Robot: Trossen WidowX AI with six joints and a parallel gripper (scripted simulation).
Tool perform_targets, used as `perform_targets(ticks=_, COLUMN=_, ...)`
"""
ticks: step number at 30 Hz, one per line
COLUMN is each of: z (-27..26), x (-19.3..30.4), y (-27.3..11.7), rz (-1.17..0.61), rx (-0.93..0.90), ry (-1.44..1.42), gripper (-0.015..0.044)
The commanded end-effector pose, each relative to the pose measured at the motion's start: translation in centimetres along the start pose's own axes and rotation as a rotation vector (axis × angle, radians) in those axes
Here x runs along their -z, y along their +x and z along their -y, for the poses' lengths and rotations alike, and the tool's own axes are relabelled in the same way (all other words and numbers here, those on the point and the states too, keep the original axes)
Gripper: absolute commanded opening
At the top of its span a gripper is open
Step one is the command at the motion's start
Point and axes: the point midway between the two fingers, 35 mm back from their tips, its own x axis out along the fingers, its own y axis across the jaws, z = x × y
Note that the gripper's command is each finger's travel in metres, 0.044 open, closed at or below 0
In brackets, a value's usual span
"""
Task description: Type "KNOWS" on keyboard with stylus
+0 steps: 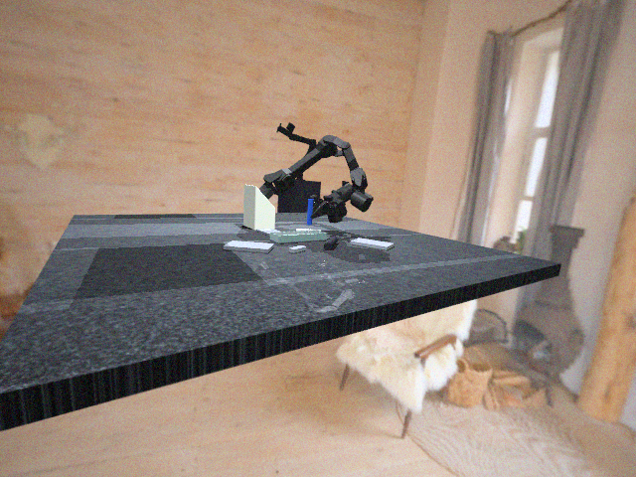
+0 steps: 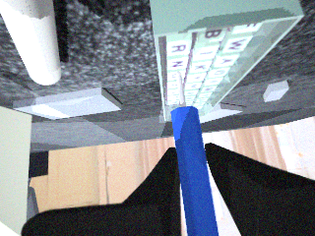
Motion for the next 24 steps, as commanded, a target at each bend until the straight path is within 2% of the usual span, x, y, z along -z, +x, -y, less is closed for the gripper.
perform_targets(ticks=1, z=0.01, x=-0.16, y=0.11, rz=0.003, rx=-0.002, ry=0.004, gripper=0.0081)
perform_targets(ticks=24, z=0.01, x=-0.97, y=0.57, rz=0.003, rx=-0.002, ry=0.004, gripper=0.0081)
